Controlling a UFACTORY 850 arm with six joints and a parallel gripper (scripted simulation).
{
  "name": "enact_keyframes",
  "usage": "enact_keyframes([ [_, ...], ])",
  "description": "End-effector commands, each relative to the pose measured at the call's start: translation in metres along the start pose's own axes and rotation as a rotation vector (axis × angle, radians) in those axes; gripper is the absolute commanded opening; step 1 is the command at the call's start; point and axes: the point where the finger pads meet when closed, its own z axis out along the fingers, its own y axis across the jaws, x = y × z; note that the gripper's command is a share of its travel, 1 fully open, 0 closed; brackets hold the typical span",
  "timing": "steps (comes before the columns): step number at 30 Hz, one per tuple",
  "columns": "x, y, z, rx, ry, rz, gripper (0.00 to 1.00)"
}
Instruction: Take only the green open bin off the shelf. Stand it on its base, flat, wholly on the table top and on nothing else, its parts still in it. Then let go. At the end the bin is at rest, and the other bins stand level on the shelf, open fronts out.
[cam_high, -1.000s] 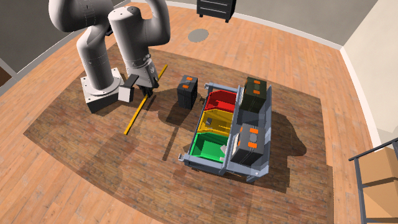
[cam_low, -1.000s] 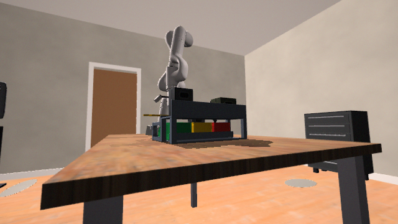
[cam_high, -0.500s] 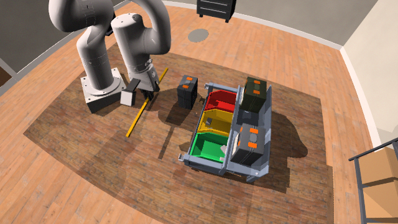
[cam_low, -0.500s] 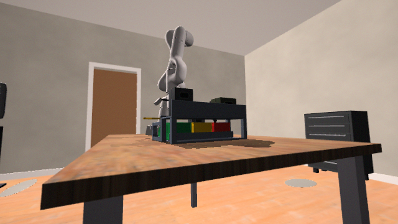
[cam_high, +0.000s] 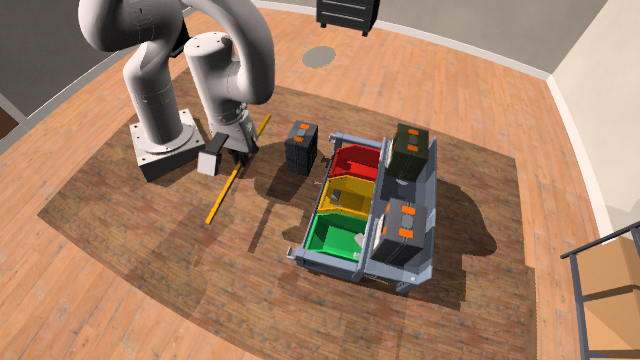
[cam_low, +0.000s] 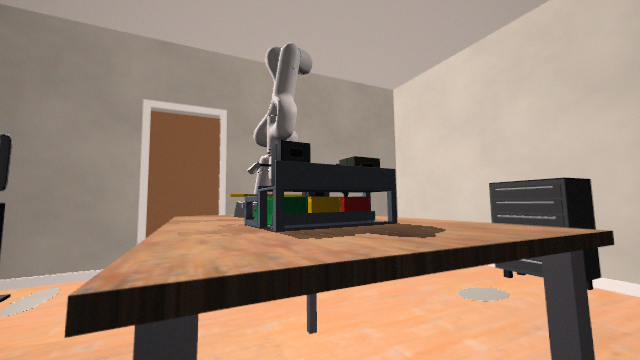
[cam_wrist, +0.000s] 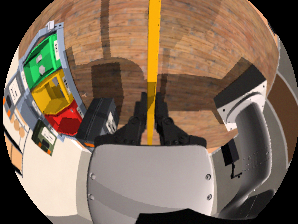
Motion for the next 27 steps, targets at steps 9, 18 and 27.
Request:
enact_keyframes([
  [9,0.000,-0.001,0.016,0.013,0.000,-0.001,0.00],
  [18,0.000,-0.001,0.020,0.014,0.000,-0.001,0.00],
  [27,0.000,-0.002,0.039,0.014,0.000,-0.001,0.00],
])
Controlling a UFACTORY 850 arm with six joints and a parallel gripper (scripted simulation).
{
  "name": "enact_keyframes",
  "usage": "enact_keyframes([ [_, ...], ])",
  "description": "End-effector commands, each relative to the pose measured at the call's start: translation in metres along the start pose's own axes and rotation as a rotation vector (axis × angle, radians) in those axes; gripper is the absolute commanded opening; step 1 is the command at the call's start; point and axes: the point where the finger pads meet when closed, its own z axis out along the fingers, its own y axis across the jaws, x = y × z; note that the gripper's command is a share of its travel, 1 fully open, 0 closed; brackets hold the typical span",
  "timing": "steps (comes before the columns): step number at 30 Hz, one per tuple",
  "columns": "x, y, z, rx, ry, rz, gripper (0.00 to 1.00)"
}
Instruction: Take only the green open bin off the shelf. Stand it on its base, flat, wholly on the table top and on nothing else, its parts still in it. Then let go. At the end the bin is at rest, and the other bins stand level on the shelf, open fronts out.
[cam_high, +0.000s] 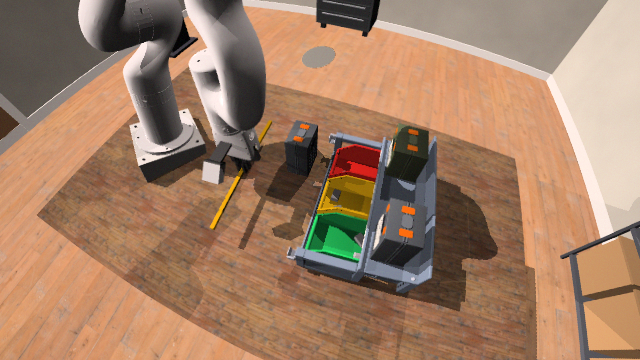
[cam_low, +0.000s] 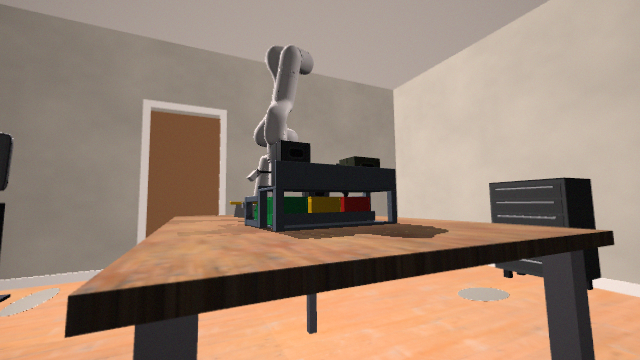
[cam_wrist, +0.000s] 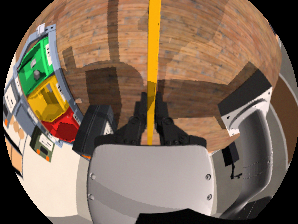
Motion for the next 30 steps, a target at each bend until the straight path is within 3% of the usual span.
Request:
enact_keyframes([
  [1,0.000,-0.001,0.011,0.016,0.006,-0.001,0.00],
  [12,0.000,-0.001,0.011,0.016,0.006,-0.001,0.00],
  [17,0.000,-0.001,0.031,0.016,0.006,-0.001,0.00],
  [30,0.000,-0.001,0.035,0.015,0.005,-0.001,0.00],
])
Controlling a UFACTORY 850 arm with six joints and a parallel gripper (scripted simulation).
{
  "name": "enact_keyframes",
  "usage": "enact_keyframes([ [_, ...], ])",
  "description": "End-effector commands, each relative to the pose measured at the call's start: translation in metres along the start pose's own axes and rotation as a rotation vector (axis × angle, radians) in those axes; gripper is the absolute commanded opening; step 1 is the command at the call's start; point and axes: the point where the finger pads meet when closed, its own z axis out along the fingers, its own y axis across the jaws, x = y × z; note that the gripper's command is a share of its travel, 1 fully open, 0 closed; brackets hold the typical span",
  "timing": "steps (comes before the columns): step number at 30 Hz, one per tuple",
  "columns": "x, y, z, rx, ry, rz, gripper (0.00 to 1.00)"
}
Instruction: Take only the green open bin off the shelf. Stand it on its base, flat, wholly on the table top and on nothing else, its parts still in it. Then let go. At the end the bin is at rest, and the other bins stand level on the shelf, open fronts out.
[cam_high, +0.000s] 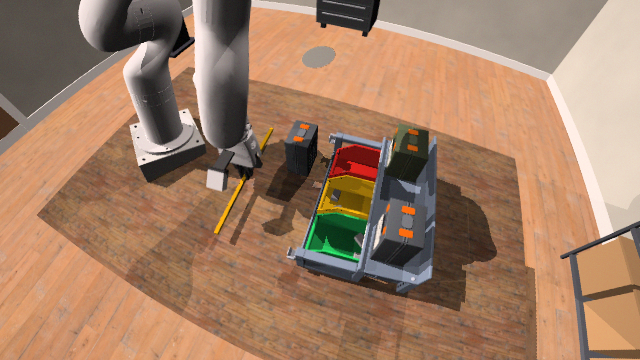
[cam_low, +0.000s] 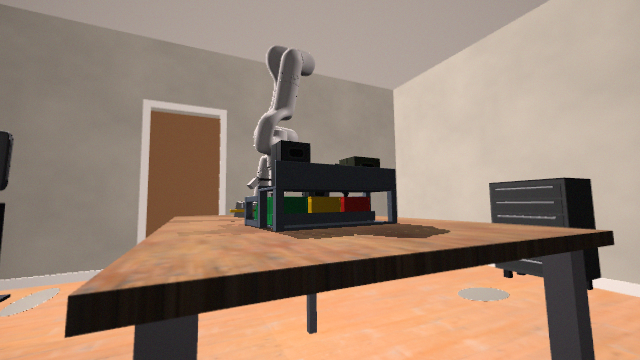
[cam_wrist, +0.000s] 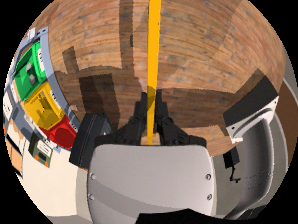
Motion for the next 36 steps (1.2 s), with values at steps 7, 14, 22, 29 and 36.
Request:
enact_keyframes([
  [7,0.000,-0.001,0.020,0.001,0.001,0.000,0.00],
  [14,0.000,-0.001,0.020,0.001,0.001,0.000,0.00],
  [22,0.000,0.000,0.030,0.001,0.001,0.000,0.00],
  [29,0.000,0.000,0.030,0.001,0.001,0.000,0.00],
  [36,0.000,-0.001,0.030,0.001,0.001,0.000,1.00],
])
